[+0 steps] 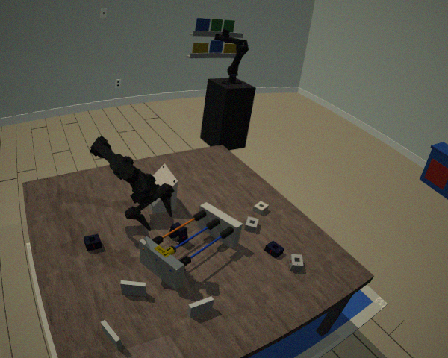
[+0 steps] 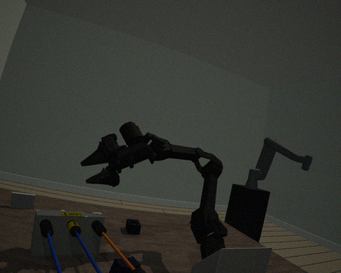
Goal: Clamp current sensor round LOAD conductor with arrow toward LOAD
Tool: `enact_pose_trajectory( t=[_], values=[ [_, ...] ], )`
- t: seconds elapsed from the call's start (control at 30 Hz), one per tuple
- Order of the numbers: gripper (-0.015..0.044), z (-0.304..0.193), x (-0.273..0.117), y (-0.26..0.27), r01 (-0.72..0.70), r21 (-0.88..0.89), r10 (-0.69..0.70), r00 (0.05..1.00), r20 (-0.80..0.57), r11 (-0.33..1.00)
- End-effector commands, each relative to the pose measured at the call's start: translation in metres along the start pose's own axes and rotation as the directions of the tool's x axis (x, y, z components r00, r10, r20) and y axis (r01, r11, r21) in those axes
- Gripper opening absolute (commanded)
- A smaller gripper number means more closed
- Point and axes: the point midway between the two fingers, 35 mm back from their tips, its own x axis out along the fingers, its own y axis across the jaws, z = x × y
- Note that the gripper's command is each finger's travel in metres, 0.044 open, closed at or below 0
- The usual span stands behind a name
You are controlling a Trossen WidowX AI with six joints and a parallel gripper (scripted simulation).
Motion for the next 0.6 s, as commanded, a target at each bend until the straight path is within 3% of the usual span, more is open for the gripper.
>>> enact_pose_trajectory(
  t=[0.0,0.17,0.57],
  values=[
    [0.044,-0.0363,0.0207,0.0004,0.3,-0.215,-0.354,0.891,-0.284,0.929],
    [0.044,-0.0377,0.0199,-0.0034,0.459,-0.419,-0.593,0.754,-0.283,0.784],
    [0.044,-0.0374,0.0198,-0.0034,0.464,-0.427,-0.601,0.749,-0.28,0.776]
  ],
)
